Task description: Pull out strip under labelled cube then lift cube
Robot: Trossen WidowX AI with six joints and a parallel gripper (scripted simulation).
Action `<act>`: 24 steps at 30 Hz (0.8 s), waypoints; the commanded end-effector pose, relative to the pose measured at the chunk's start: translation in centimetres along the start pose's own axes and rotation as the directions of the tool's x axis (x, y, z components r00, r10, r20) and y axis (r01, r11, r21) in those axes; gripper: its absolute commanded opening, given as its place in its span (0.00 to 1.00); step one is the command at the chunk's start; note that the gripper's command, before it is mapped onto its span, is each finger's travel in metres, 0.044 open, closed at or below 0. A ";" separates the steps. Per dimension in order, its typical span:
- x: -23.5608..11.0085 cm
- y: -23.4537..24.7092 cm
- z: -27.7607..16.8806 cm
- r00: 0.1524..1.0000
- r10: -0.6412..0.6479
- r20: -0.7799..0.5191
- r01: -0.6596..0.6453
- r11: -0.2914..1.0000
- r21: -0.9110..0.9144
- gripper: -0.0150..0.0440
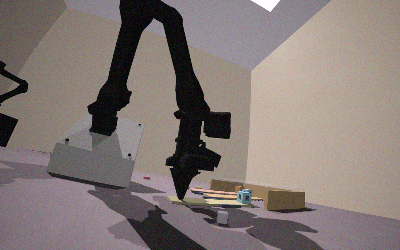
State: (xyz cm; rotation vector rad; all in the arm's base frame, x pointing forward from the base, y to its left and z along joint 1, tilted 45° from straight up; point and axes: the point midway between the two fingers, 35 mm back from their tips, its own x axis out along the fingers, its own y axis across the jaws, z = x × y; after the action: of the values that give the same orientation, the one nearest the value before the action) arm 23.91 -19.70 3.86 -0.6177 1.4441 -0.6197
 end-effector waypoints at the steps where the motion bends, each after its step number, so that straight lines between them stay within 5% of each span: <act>1: 0.5 0.2 -1.7 0.999 0.005 -0.037 -0.005 1.000 -0.008 0.25; 24: 0.5 0.2 -3.0 0.999 0.005 -0.038 -0.005 1.000 -0.009 0.25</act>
State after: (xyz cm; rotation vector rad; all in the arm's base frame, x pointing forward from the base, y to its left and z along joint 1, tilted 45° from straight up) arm 22.07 -19.74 3.78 -0.6164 1.4472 -0.6201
